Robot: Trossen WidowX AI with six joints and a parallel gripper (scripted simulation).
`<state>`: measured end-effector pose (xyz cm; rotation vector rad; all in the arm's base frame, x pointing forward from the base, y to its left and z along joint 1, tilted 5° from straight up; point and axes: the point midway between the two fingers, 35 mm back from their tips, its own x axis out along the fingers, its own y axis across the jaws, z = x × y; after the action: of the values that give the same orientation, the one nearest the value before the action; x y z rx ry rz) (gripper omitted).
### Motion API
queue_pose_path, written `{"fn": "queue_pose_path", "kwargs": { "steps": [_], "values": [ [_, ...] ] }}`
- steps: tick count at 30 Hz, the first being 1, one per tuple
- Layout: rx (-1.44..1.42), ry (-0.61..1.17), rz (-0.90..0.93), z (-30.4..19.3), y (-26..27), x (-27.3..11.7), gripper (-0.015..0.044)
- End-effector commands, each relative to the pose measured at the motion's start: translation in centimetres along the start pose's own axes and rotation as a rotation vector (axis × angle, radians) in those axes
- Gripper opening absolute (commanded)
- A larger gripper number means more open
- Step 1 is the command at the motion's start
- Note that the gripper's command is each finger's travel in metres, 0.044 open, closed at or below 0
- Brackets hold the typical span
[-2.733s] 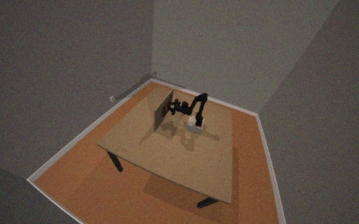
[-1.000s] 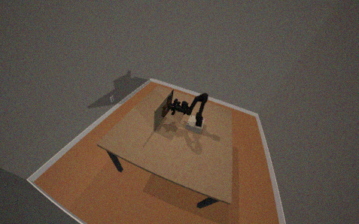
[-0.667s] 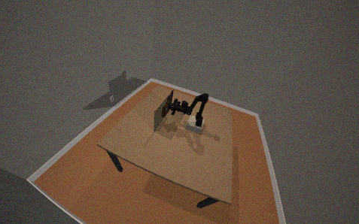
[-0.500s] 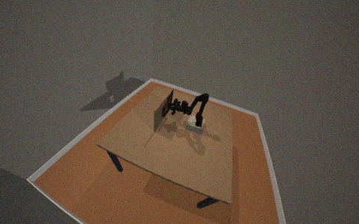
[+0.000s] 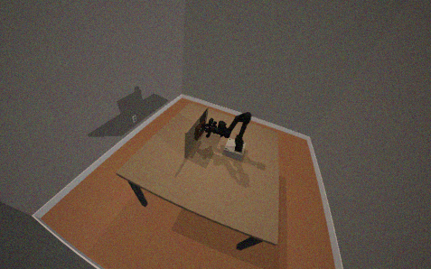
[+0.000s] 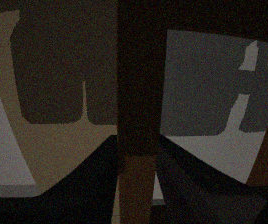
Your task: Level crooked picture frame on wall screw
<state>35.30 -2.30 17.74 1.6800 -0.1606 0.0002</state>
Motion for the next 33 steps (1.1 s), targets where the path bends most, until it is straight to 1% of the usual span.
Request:
{"fn": "queue_pose_path", "kwargs": {
  "steps": [1, 33],
  "values": [
    [0.006, 0.004, 0.011, -0.07, 0.22, 0.01, 0.0000],
    [0.007, 0.004, 0.011, -0.32, 0.31, 0.01, 0.0000]
  ]
}}
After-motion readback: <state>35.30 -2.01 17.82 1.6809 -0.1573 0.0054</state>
